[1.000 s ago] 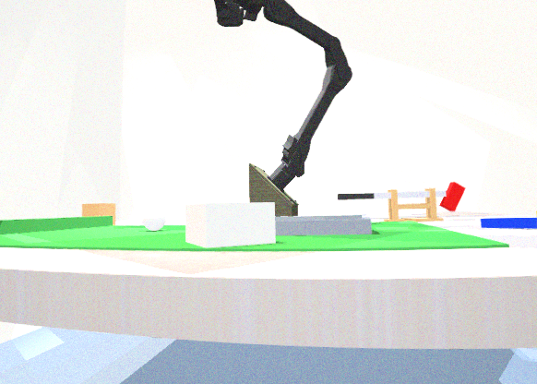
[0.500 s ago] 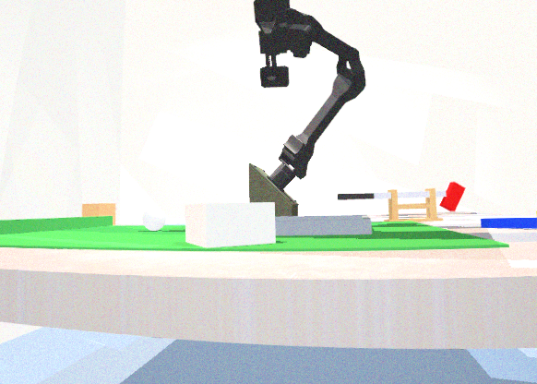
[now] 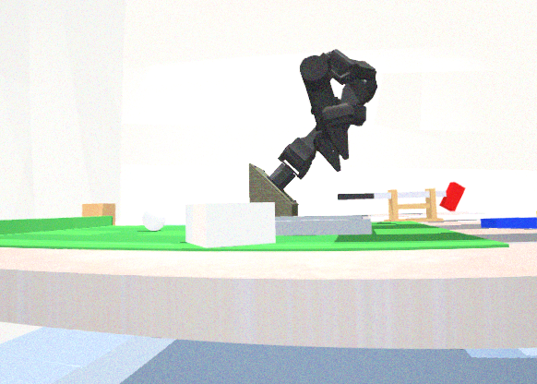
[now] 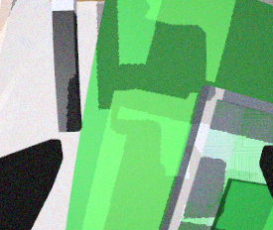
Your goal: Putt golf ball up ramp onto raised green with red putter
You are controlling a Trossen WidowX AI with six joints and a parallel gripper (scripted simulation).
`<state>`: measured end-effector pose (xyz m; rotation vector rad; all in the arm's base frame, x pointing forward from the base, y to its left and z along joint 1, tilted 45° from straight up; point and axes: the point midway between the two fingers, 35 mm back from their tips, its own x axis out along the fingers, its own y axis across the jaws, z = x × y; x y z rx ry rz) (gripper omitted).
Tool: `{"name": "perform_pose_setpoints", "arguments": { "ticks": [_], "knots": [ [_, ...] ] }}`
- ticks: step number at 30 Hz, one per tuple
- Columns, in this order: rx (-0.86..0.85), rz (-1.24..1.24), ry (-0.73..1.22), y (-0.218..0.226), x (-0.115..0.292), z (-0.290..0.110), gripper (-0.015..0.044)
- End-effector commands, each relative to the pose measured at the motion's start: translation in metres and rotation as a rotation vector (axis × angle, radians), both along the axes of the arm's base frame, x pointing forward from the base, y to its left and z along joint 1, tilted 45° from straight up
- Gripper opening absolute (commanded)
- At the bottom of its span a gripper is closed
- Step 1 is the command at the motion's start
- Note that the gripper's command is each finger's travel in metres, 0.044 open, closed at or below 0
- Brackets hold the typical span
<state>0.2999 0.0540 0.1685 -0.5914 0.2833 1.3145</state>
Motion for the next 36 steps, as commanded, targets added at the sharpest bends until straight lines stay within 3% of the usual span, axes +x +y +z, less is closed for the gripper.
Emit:
{"name": "perform_pose_setpoints", "arguments": {
  "ticks": [1, 36],
  "knots": [
    [0.031, 0.149, 0.083, 0.043, -0.047, -0.003, 0.0440],
    [0.034, 0.155, 0.085, 0.080, -0.040, -0.037, 0.0440]
  ]
}}
